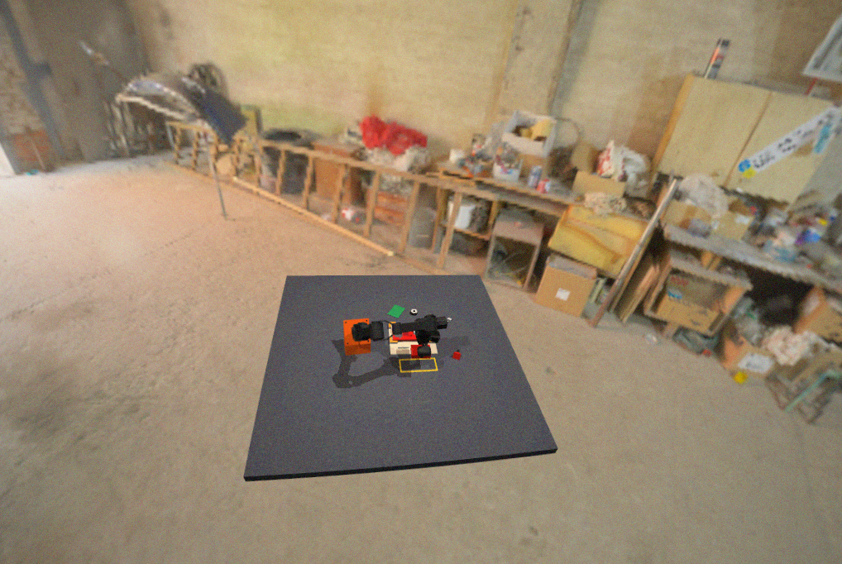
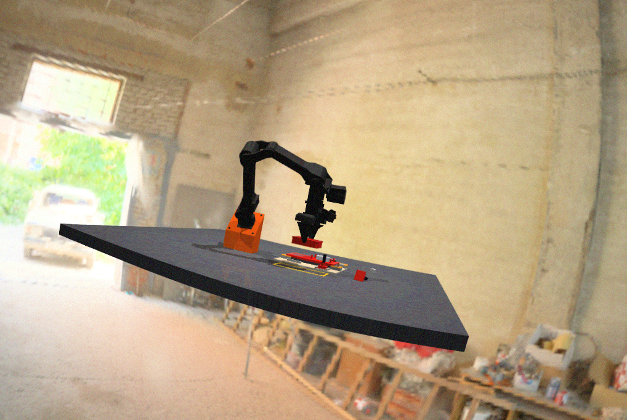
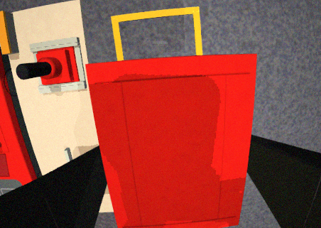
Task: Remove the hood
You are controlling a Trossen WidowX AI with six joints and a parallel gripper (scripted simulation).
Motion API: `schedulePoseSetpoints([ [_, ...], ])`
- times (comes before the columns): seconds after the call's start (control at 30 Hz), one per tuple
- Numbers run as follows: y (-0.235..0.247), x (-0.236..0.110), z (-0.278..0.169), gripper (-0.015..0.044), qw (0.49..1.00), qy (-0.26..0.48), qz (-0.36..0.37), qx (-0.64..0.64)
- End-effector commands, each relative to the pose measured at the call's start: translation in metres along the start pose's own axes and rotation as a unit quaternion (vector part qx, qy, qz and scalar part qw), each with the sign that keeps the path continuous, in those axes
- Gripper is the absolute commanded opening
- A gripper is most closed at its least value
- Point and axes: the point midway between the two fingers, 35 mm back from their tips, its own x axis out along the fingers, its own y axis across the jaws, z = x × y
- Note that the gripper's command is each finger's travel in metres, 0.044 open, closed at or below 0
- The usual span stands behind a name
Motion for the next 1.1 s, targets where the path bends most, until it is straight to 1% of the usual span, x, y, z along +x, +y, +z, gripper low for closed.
schedulePoseSetpoints([
  [0.0, 0.001, 0.004, -0.001, 0.0, 1.0, 0.002, -0.002, -0.004],
  [1.07, 0.001, 0.023, 0.0, 0.0, 1.0, 0.002, -0.002, -0.003],
])
